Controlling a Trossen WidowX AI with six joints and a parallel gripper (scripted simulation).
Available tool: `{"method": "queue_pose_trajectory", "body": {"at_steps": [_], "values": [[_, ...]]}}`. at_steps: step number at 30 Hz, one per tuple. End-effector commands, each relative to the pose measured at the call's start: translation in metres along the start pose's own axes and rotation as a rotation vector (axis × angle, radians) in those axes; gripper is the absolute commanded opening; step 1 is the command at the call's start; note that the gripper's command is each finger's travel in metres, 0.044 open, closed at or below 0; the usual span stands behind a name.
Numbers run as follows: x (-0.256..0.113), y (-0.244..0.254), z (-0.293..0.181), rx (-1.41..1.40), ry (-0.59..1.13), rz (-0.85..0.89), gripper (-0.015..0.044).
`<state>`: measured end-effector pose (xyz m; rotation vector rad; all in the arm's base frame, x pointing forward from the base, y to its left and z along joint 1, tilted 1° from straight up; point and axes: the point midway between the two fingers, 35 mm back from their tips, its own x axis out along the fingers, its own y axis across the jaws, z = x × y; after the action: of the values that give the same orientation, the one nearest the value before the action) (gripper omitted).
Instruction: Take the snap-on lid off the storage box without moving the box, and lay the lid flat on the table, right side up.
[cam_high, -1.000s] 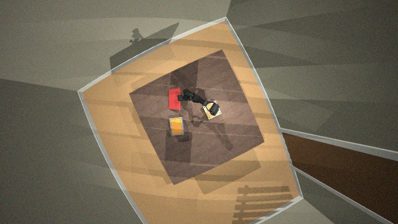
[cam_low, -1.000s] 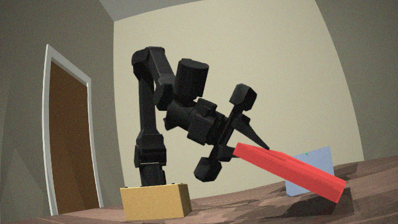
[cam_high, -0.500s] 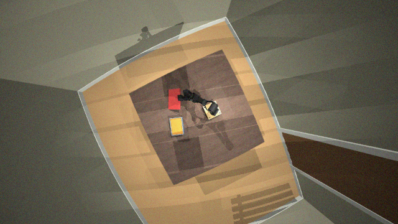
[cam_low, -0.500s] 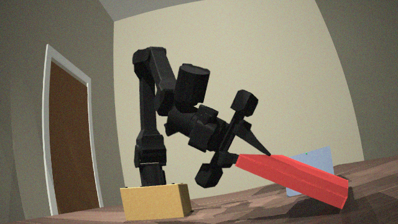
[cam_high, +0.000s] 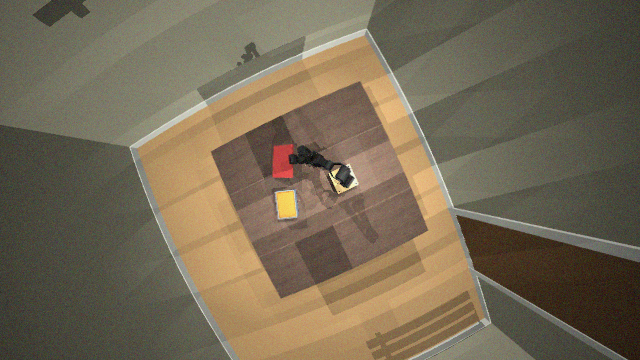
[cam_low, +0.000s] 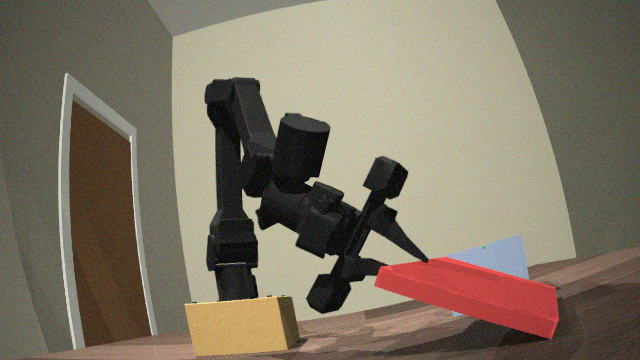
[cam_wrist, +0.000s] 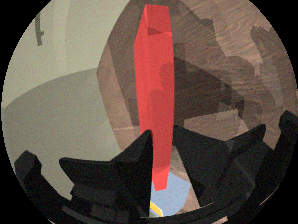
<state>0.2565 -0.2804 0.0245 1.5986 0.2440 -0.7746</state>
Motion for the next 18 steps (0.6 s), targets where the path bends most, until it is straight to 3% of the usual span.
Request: {"method": "queue_pose_trajectory", "body": {"at_steps": [1, 18], "values": [[0.005, -0.012, -0.005, 0.009, 0.012, -0.025, 0.0], [0.014, -0.023, -0.005, 0.009, 0.012, -0.025, 0.0]]}}
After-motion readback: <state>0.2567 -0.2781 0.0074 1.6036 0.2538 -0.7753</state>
